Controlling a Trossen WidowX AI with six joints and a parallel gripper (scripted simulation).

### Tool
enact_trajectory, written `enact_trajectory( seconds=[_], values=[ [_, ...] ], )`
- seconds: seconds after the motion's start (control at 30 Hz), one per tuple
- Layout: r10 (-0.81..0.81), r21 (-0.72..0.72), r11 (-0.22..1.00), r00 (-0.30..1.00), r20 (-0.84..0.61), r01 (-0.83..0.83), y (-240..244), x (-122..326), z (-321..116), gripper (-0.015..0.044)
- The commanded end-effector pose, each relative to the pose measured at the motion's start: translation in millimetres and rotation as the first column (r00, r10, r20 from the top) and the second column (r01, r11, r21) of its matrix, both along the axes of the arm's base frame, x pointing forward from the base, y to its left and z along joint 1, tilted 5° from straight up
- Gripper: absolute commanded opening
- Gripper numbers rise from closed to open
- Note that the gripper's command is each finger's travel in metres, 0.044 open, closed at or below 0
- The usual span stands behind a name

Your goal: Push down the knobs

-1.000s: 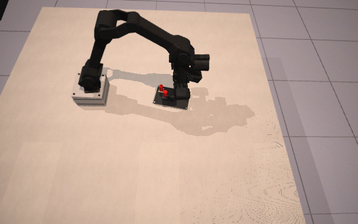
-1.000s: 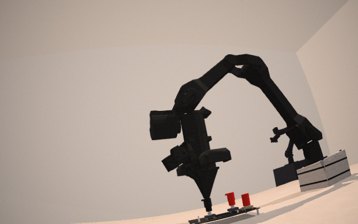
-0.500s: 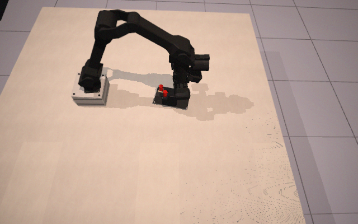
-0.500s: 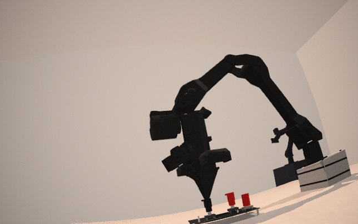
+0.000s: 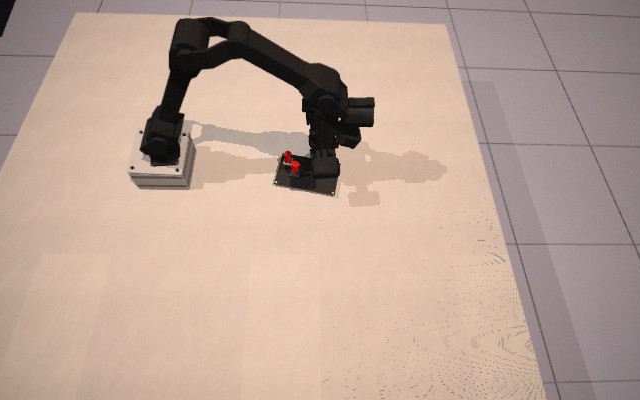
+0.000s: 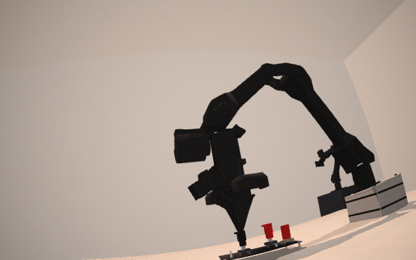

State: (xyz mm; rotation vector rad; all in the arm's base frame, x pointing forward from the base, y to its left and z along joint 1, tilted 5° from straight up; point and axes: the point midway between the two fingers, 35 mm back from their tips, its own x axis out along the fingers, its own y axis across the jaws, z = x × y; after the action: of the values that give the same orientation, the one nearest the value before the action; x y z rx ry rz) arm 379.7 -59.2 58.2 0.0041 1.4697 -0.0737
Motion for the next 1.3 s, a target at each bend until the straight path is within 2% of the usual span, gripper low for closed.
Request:
enact_trajectory(
  seconds=[0.0,0.8,1.27],
  values=[
    [-0.002,-0.002,1.0,1.0,-0.004,0.002,-1.0,1.3,-5.8,0.0],
    [-0.002,-0.002,1.0,1.0,-0.004,0.002,-1.0,1.4,-6.5,0.0],
    [-0.002,-0.002,1.0,1.0,-0.004,0.002,0.0,-0.3,13.6,0.0]
  ],
)
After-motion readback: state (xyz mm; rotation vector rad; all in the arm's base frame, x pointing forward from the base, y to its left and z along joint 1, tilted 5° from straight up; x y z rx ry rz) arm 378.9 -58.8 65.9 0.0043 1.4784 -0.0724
